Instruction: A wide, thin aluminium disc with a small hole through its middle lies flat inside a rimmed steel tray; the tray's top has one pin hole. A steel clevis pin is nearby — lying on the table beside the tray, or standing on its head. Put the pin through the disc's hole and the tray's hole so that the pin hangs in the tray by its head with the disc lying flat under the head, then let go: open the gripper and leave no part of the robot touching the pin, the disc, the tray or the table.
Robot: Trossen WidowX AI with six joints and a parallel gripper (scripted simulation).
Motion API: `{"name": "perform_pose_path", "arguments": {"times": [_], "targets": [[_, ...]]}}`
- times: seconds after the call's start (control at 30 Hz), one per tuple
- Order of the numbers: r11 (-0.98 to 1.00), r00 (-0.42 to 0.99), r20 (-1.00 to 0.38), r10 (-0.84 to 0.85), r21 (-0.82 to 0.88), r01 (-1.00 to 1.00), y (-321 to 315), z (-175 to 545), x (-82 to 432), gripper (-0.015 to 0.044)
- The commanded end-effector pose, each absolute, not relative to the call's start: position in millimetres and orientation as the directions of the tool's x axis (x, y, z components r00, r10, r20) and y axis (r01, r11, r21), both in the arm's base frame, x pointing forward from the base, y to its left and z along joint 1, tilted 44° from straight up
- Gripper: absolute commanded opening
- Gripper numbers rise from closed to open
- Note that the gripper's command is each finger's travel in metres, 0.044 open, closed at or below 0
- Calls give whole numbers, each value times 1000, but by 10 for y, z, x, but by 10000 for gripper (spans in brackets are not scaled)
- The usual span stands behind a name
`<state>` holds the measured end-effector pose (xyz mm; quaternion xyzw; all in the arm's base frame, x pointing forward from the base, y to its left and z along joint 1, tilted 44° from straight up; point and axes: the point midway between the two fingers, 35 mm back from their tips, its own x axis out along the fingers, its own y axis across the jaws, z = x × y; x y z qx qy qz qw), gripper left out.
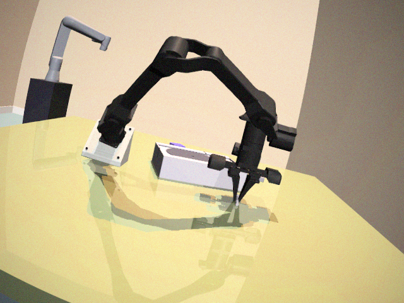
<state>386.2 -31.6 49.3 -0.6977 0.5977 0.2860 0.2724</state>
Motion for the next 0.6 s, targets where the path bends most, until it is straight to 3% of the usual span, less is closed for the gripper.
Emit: {"name": "perform_pose_path", "arguments": {"times": [0.0, 0.07, 0.27, 0.47, 0.57], "targets": [[-137, 122, -725, -678, -38, -990, -316, 493, 3863, 105], [-137, 122, -725, -678, -38, -990, -316, 493, 3863, 157], [-128, 120, -706, -698, -42, -991, -307, 496, 3864, 160], [-129, 130, -455, -881, -35, -991, -206, 481, 3841, 160], [-136, 139, -428, -893, -37, -990, -189, 484, 3846, 160]]}}
